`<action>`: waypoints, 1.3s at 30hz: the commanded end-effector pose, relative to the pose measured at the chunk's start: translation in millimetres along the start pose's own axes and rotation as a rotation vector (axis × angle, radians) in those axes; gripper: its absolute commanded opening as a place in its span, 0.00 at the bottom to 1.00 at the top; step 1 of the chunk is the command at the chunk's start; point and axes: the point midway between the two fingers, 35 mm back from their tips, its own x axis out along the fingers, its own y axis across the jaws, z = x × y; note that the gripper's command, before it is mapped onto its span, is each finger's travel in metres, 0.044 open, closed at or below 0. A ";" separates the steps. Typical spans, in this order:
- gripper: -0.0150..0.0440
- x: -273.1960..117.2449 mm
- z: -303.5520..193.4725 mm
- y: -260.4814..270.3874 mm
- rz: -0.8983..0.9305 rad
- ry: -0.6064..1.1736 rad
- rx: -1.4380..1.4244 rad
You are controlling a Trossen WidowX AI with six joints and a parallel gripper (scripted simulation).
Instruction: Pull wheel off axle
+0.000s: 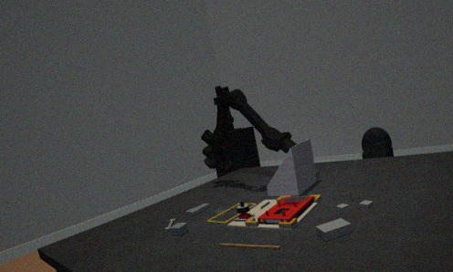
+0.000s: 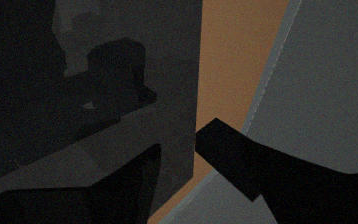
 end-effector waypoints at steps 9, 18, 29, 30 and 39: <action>0.76 -31.2 146.8 18.0 0.161 -0.284 0.295; 0.76 -95.6 266.5 42.4 0.341 -0.526 0.430; 0.76 -202.9 367.9 107.2 0.628 -0.682 0.423; 0.76 -206.9 371.8 108.5 0.637 -0.698 0.431; 0.76 -273.4 406.4 157.1 0.828 -0.725 0.430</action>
